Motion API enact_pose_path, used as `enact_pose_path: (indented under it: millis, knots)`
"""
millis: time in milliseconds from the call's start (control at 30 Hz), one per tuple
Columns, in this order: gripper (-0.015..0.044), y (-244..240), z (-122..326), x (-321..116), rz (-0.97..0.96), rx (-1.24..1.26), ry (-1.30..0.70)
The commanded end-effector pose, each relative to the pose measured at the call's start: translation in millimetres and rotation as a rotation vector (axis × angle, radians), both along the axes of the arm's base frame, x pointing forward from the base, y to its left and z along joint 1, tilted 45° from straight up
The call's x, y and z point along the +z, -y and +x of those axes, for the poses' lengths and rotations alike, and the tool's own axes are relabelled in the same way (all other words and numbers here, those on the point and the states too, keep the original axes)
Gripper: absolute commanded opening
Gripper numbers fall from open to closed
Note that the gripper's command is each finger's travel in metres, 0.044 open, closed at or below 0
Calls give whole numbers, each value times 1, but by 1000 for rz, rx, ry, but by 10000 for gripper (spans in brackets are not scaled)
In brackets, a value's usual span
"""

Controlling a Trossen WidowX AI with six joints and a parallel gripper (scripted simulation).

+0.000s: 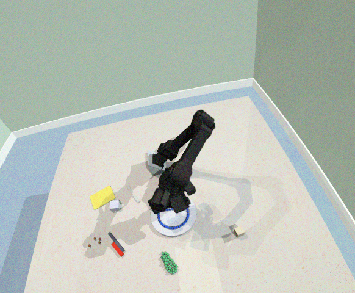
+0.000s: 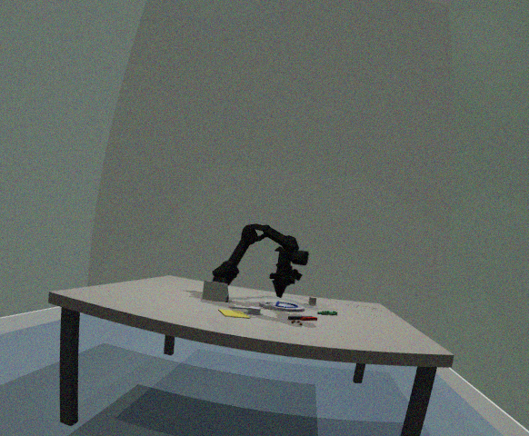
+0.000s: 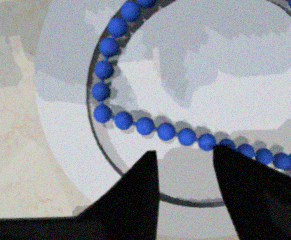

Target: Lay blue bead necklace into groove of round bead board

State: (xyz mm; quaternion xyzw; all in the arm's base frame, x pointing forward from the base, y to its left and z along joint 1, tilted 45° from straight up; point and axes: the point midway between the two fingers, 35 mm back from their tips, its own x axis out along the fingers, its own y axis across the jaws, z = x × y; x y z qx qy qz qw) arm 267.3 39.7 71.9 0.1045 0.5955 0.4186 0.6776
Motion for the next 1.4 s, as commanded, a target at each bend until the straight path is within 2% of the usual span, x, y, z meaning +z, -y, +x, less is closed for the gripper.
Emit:
enact_pose_path:
  millis: [0, 1367]
  knots:
    - [120, -23, -5, 37, 48, 417, 418]
    - [120, -51, -7, 9, 49, 417, 418]
